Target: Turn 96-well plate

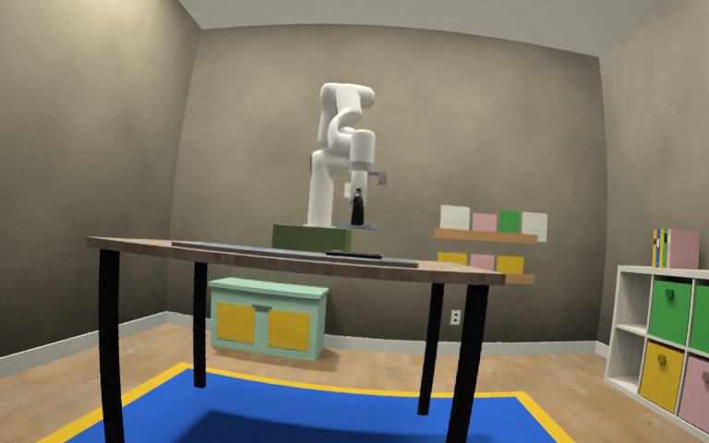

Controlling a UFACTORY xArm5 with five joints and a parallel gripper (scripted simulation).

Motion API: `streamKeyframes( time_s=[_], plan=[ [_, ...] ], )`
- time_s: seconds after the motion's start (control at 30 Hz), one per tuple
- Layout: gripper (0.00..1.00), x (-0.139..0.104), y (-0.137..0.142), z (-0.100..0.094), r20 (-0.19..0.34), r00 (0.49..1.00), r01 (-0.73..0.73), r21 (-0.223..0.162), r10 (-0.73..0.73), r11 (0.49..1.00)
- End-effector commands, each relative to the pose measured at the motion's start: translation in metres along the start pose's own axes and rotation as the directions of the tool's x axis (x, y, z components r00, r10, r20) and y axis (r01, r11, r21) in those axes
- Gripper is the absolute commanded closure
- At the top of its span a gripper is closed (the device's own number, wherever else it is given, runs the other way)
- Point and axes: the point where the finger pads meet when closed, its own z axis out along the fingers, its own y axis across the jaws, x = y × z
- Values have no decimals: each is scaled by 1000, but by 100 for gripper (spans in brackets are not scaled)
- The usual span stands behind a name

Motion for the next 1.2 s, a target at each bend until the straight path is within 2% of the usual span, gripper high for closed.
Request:
streamKeyframes(
  time_s=[0.0, 0.43, 0.5, 1.17],
  plan=[
    [100, 1, 2, -7, 5, 1000, 0, -7, 0, 1000],
    [100, 1, 2, -7, 5, 1000, 0, -7, 0, 1000],
    [100, -6, 2, -7, 5, 998, 63, -7, -63, 998],
    [100, -66, 2, -5, 6, 998, 63, -7, -63, 998]
  ],
)
